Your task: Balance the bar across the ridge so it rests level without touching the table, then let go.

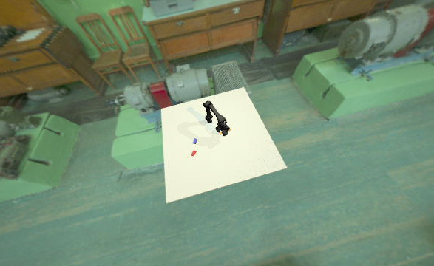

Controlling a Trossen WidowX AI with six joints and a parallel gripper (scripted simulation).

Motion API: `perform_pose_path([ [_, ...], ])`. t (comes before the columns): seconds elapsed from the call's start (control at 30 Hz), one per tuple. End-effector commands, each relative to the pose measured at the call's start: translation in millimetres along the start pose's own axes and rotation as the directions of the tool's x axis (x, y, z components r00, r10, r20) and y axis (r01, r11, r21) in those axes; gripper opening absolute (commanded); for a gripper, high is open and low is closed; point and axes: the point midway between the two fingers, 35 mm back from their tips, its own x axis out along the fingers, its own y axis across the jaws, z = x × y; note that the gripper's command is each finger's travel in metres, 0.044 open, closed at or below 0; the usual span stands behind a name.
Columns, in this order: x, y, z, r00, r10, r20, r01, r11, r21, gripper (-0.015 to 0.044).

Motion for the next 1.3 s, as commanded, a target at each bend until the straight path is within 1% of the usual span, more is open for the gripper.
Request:
perform_pose_path([
  [0.0, -0.2, 0.4, 0.1, 1.000, 0.001, 0.001, -0.001, 1.000, 0.000, 0.0000],
  [1.2, 0.0, 0.0, 0.0, 1.000, 0.000, 0.000, 0.000, 1.000, 0.000, 0.0000],
  [1.27, 0.0, 0.0, 0.0, 1.000, 0.000, 0.000, 0.000, 1.000, 0.000, 0.0053],
])
